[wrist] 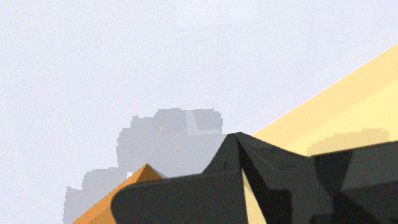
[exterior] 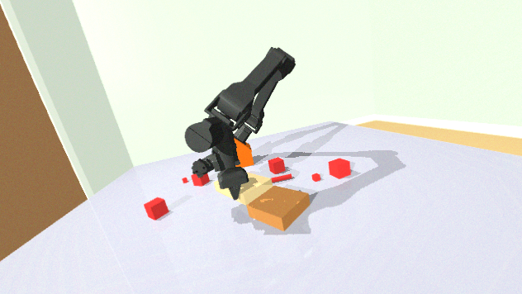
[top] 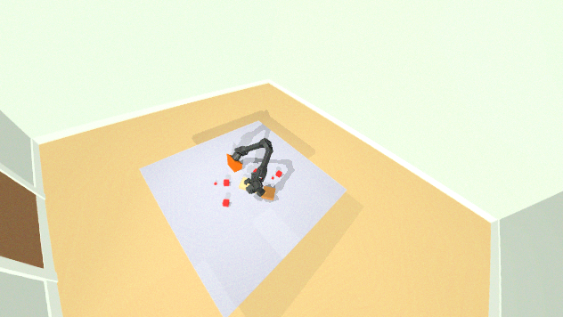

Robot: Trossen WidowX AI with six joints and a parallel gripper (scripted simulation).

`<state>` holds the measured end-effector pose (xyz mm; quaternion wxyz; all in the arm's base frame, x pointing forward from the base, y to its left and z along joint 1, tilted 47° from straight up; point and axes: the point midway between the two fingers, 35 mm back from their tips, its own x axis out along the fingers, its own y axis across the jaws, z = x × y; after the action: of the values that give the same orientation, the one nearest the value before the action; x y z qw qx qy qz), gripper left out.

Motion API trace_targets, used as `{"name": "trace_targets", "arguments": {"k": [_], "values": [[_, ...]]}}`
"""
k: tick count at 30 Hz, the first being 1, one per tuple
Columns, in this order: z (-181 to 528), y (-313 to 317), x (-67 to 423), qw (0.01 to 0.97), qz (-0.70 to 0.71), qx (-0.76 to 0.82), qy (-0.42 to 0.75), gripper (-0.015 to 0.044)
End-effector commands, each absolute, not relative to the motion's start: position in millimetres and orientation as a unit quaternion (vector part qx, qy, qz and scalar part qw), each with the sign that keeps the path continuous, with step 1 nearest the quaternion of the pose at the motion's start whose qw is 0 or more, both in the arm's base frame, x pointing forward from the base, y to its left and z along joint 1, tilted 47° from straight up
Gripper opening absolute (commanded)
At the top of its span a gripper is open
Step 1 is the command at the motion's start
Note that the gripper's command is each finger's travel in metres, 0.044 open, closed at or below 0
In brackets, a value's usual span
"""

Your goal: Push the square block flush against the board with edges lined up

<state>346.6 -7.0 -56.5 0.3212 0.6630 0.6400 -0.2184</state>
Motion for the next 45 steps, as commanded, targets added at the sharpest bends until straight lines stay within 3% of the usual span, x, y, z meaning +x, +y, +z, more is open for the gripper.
{"name": "trace_targets", "arguments": {"k": [1, 34, 45], "values": [[-61, 2, 340, 0.308, -0.219, 0.658, 0.651, 0.0000], [-97, -33, 354, 0.308, -0.218, 0.658, 0.651, 0.0000], [-57, -70, 348, 0.311, -0.217, 0.657, 0.652, 0.0000]]}}
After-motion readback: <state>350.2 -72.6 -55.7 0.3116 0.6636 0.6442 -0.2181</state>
